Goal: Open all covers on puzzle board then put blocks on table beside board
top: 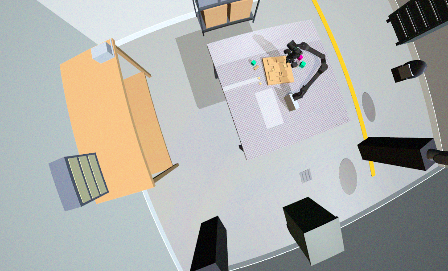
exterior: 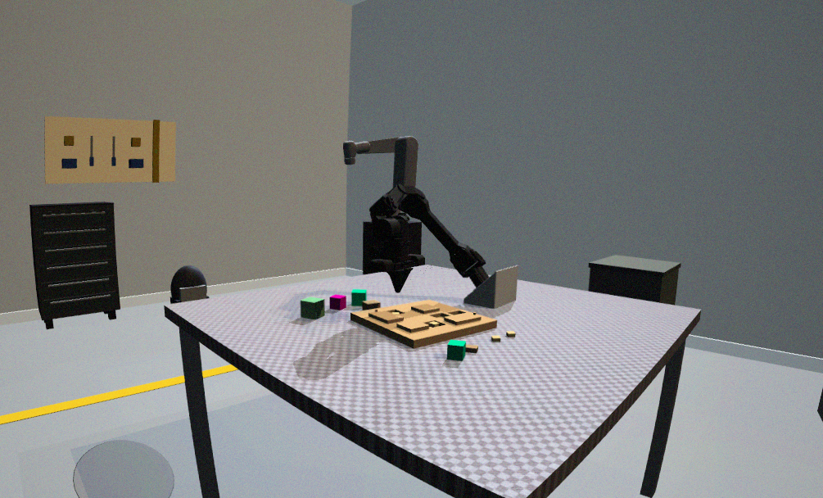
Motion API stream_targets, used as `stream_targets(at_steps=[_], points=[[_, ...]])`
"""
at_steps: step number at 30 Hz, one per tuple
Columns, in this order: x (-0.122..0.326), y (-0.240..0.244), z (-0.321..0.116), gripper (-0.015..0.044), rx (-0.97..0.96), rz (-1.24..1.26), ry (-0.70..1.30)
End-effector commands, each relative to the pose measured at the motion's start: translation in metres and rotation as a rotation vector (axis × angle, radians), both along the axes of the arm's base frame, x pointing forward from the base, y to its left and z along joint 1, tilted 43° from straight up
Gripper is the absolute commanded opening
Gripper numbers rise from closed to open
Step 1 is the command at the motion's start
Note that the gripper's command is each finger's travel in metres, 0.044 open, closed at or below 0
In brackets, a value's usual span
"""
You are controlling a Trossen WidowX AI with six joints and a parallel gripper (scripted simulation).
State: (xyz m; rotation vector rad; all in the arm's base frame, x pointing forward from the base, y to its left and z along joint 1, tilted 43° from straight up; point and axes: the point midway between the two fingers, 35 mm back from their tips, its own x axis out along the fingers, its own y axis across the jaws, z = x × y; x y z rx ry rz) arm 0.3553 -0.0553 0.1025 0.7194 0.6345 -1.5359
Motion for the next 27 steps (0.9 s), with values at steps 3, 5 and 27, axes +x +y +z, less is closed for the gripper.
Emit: stream_targets(at_steps=[3,5,27], points=[[-0.0036,-0.0065,0.0038,0.0000,-0.062,-0.616,-0.538],[-0.0036,-0.0065,0.0038,0.0000,-0.062,-0.616,-0.538],[-0.0036,-0.0097,0.0006,0.0000,-0.044,-0.302,-0.260]])
